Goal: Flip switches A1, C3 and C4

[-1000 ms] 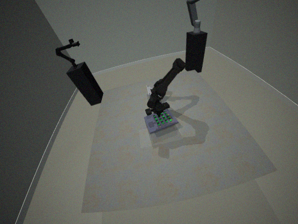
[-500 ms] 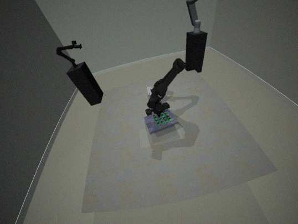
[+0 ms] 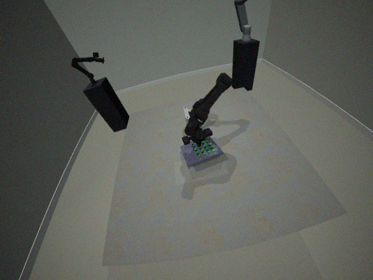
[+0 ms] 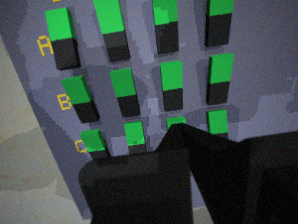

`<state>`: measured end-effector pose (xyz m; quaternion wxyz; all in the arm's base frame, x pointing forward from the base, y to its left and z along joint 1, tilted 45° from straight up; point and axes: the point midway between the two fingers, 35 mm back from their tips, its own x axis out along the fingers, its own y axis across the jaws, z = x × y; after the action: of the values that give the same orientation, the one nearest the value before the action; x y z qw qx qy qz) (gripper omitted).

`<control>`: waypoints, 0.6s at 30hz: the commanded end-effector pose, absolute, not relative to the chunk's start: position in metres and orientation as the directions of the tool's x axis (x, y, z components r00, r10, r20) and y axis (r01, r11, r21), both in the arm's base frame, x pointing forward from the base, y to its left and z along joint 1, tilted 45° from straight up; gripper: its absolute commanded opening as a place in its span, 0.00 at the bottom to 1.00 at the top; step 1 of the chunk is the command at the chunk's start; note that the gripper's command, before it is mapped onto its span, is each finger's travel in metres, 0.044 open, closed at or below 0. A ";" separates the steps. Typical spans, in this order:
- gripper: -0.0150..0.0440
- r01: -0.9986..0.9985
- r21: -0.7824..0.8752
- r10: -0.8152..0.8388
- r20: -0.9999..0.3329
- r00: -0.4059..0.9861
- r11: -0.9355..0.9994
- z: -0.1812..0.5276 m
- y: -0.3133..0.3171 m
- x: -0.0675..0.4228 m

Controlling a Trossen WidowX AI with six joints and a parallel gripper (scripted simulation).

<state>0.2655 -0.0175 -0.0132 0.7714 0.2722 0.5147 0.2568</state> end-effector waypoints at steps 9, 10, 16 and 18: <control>0.25 -0.114 0.687 0.678 -0.652 0.339 0.718 -0.014 -0.016 0.266; 0.25 -0.114 0.687 0.678 -0.652 0.339 0.718 -0.014 -0.016 0.266; 0.25 -0.115 0.684 0.675 -0.655 0.340 0.721 -0.010 -0.022 0.264; 0.25 -0.113 0.682 0.672 -0.654 0.348 0.722 0.004 -0.039 0.255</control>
<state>0.2598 -0.0211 -0.0091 0.7666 0.2763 0.5181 0.2597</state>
